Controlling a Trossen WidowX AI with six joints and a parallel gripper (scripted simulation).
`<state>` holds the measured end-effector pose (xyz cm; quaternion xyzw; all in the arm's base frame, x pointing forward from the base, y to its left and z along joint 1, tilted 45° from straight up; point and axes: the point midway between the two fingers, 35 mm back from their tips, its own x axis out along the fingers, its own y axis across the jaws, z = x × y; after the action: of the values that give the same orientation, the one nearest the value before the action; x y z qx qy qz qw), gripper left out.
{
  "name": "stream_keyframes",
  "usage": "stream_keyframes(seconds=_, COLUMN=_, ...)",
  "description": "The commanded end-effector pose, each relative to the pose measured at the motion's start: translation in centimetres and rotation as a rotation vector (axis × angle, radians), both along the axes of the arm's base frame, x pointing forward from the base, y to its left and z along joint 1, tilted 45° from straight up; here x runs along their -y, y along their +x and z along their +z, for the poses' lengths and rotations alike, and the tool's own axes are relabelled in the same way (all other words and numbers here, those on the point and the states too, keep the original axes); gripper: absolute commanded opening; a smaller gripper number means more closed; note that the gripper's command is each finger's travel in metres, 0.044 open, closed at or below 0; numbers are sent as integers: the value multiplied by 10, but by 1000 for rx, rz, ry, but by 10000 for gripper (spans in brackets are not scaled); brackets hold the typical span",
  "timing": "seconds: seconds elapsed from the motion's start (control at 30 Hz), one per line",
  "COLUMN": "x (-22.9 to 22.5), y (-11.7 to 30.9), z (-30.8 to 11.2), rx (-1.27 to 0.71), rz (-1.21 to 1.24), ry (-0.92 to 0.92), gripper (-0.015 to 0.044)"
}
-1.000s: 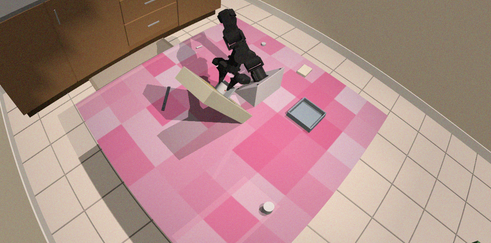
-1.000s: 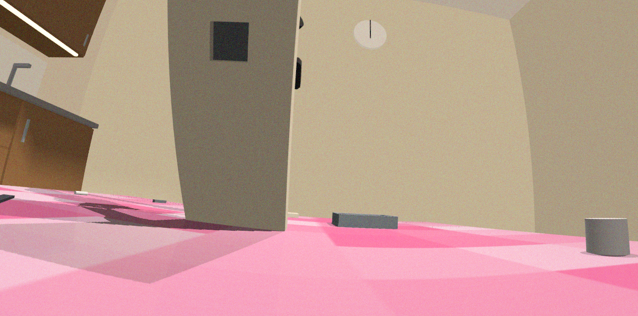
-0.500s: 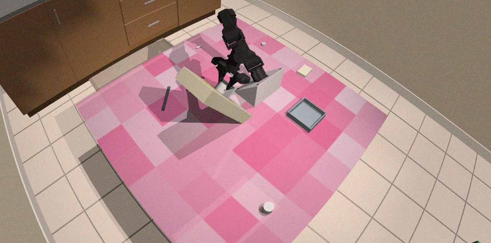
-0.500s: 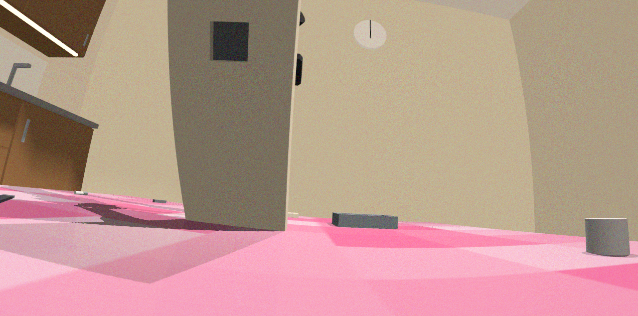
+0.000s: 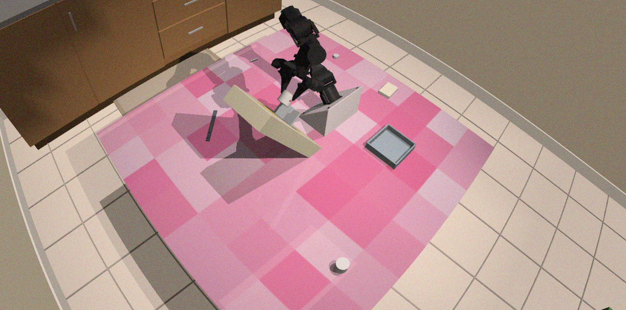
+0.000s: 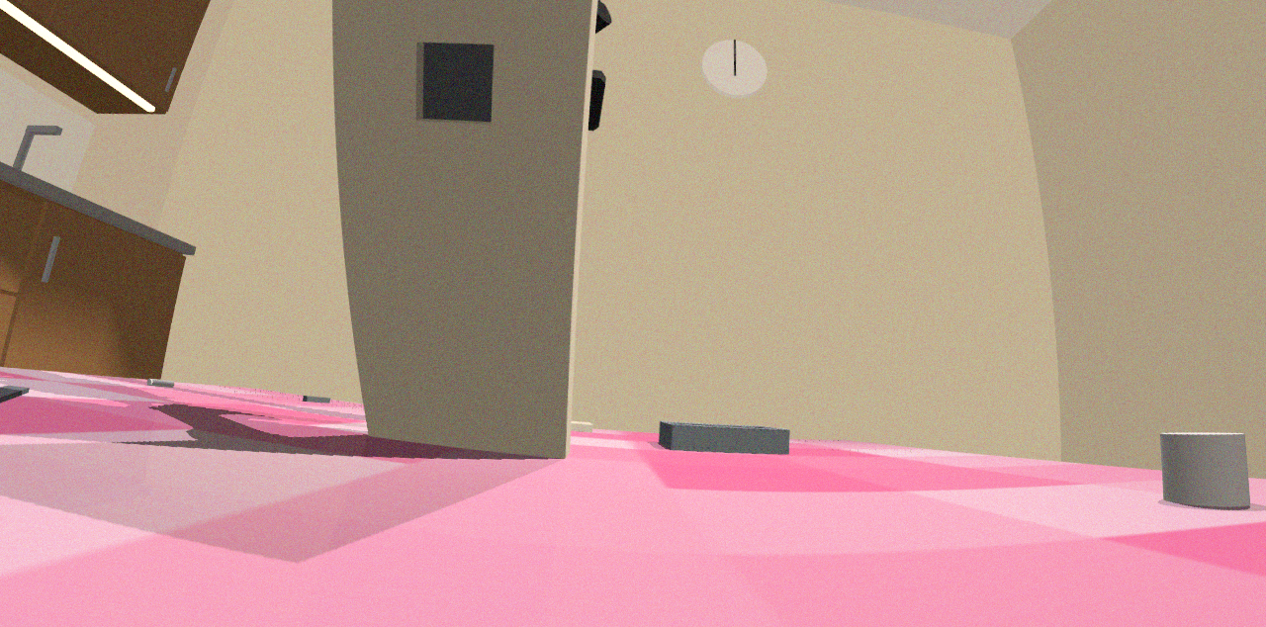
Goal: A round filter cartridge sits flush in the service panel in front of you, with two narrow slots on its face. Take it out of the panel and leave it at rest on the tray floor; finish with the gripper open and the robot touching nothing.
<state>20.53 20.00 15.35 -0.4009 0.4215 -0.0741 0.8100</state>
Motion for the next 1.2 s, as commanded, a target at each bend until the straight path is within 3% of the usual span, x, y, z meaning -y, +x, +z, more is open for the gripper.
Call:
stream_keyframes(seconds=0.0, x=-14, y=-16, z=17, rx=-8, rz=39, ry=5, gripper=0)
stream_keyframes(seconds=0.2, x=-22, y=-26, z=25, rx=-14, rz=59, ry=-1, gripper=0)
stream_keyframes(seconds=0.9, x=-77, y=-29, z=-44, rx=33, rz=-83, ry=38, gripper=0)
stream_keyframes(seconds=1.17, x=-85, y=-55, z=-75, rx=-178, rz=78, ry=-35, gripper=0)
